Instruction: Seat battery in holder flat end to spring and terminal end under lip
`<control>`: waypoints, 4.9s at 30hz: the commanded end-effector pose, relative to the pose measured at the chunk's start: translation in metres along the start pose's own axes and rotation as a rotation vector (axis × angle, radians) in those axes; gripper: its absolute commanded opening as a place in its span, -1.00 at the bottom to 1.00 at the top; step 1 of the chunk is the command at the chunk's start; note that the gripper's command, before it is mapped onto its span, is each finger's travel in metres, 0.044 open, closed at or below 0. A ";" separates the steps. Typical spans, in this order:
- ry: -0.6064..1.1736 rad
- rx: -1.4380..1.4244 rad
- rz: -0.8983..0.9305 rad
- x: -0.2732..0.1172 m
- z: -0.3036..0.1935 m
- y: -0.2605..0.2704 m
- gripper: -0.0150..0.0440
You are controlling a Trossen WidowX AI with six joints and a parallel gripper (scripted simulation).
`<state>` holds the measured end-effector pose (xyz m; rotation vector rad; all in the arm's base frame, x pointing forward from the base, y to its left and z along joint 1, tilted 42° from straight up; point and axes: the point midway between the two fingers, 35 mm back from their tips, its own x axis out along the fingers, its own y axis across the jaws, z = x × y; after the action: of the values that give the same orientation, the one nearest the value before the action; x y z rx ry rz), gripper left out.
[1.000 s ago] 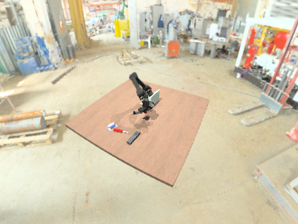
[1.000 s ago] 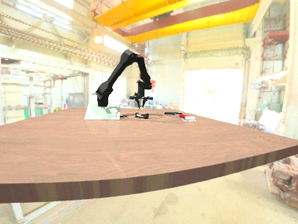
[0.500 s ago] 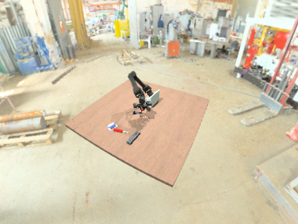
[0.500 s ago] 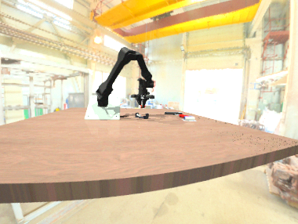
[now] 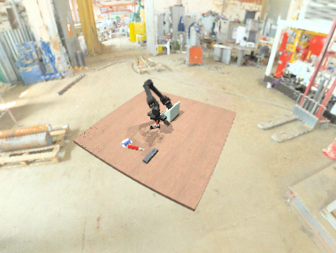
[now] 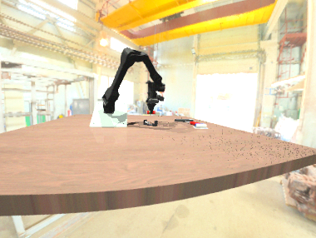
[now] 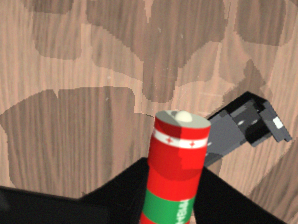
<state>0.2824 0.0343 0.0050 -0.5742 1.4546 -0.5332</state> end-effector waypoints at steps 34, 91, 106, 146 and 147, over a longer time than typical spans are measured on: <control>-0.210 0.766 -0.058 0.029 -0.002 -0.043 -0.21; -0.506 0.722 -0.109 0.054 -0.011 -0.041 -0.21; -0.497 0.715 -0.086 0.057 -0.019 -0.034 -0.21; -0.335 0.728 -0.002 0.064 -0.018 -0.026 -0.21; -0.326 0.729 0.001 0.064 -0.017 -0.026 -0.21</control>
<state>0.2685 -0.0285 -0.0214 -0.1079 0.8151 -0.8720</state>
